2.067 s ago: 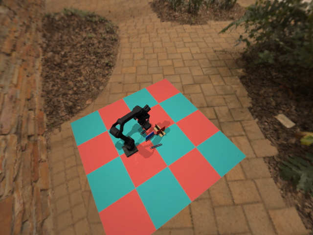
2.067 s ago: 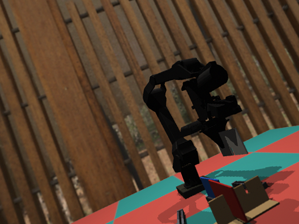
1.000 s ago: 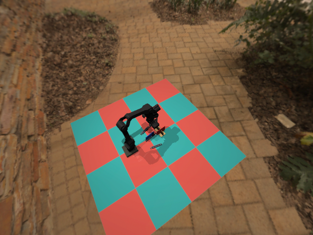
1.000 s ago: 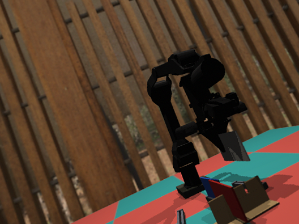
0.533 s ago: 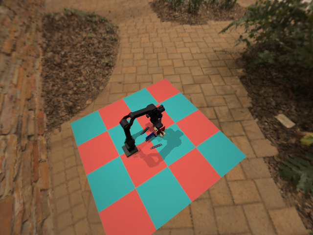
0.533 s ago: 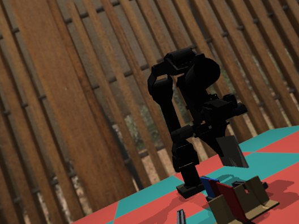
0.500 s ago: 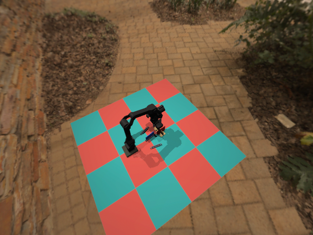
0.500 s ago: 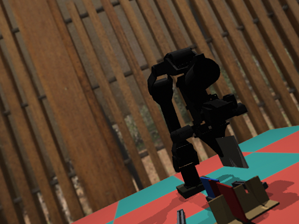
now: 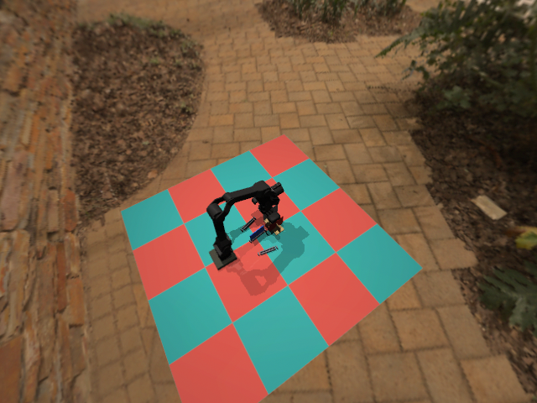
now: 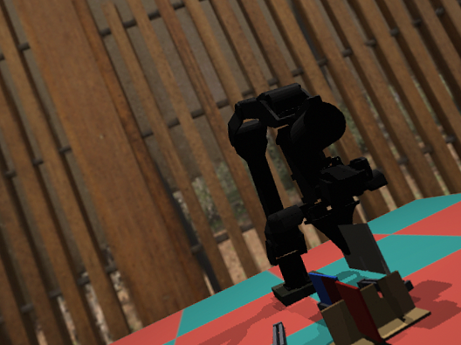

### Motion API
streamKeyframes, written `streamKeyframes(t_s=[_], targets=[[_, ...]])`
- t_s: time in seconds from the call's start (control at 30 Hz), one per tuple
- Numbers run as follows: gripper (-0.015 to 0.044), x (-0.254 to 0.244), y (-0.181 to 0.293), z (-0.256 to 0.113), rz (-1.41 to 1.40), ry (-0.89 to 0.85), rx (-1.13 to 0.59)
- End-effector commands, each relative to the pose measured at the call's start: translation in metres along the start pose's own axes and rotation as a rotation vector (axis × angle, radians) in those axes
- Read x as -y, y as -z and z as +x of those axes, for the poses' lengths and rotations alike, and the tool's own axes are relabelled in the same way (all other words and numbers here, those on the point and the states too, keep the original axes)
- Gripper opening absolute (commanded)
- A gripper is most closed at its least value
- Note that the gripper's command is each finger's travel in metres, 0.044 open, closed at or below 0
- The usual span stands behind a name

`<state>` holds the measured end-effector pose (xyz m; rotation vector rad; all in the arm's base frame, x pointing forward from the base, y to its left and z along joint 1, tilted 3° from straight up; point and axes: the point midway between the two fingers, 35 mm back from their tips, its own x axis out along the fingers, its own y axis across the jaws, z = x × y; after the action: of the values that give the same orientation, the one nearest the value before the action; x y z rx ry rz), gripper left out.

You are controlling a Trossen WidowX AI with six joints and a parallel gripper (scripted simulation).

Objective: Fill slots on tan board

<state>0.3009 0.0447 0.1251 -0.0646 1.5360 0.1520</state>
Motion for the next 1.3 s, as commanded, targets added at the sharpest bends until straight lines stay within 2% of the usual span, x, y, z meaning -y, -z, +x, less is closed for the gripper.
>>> streamKeyframes(t_s=[0.0,1.27], targets=[[0.0000,-0.001,0.000,0.003,-0.003,-0.004,-0.004],[0.0000,-0.001,0.000,0.022,-0.003,-0.004,-0.004]])
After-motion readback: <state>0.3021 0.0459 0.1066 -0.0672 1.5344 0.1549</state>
